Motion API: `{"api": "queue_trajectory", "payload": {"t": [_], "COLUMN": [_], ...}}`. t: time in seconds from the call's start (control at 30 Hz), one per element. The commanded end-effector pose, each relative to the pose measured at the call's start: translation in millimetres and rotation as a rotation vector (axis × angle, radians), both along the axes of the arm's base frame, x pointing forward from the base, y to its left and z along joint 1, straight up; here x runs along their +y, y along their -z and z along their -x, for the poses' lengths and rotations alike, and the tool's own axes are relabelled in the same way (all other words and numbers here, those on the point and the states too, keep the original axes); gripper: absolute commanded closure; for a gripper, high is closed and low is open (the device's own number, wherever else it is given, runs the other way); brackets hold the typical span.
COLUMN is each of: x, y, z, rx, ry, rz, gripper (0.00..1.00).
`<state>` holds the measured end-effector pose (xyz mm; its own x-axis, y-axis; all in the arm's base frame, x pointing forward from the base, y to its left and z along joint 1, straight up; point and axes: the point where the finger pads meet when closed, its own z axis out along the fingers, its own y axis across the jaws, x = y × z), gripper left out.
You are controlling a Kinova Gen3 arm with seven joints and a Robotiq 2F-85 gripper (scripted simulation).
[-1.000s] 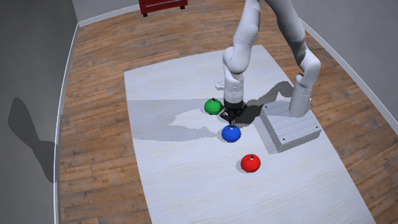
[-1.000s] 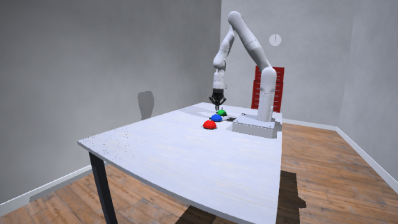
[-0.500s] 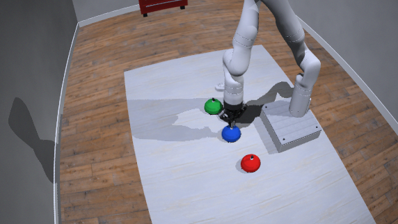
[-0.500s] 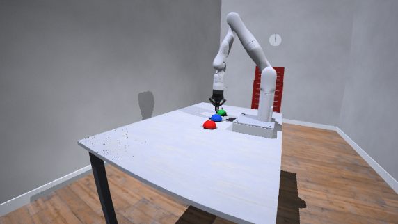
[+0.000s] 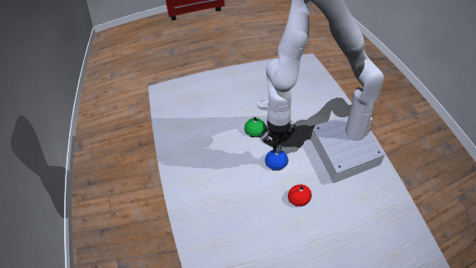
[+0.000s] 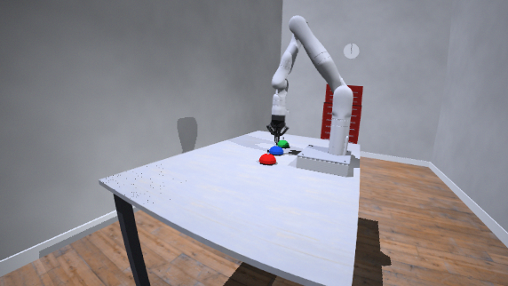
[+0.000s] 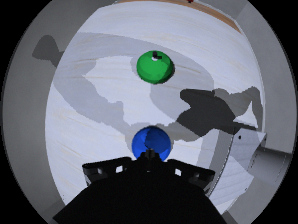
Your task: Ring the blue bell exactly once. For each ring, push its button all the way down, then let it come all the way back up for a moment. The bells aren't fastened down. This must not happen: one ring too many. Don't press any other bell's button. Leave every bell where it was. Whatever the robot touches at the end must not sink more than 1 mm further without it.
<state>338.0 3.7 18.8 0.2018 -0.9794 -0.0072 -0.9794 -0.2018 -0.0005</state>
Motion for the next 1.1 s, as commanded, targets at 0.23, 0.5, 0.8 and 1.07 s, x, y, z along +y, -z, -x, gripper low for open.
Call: {"api": "queue_trajectory", "payload": {"t": [0.23,0.5,0.8,1.07], "x": [-0.2,-0.2,-0.2,-0.2], "y": [0.1,0.1,3.8,3.9], "z": [0.7,0.7,0.7,0.7], "rx": [0.001,0.001,0.001,0.001], "ry": [0.000,0.000,0.000,0.000], "rz": [0.000,0.000,0.000,0.000], "gripper": [1.00,1.00,1.00,1.00]}}
